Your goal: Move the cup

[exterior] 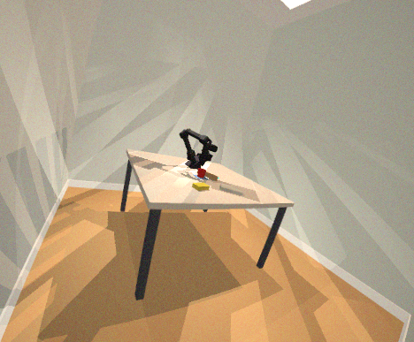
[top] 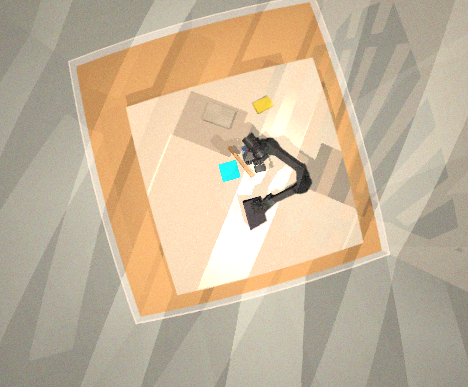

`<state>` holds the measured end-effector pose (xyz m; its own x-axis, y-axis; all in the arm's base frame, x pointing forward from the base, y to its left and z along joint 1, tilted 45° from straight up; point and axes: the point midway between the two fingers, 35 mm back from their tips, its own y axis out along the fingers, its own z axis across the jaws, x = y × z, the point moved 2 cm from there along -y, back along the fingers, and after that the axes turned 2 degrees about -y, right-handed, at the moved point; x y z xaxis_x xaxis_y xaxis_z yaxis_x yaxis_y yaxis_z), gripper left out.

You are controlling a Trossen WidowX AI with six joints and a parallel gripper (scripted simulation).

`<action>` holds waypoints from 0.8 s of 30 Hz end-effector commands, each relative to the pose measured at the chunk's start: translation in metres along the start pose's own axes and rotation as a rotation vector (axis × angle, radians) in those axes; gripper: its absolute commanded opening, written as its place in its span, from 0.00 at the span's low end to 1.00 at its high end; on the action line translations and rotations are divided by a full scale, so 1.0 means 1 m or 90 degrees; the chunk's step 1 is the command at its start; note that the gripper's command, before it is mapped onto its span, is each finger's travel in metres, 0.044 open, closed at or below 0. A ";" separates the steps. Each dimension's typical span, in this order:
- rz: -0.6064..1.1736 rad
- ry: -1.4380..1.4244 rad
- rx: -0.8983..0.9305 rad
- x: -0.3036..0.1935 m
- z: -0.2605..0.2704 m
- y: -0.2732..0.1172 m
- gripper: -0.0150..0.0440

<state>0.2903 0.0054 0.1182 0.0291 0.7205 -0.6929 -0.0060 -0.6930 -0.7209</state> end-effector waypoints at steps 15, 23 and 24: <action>0.008 -0.016 0.001 -0.001 -0.002 0.017 0.50; 0.008 -0.016 0.001 -0.001 -0.003 0.030 0.50; 0.008 -0.016 0.001 -0.001 -0.003 0.031 0.50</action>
<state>0.2927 -0.0129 0.1000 0.0059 0.7145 -0.6996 -0.0077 -0.6996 -0.7145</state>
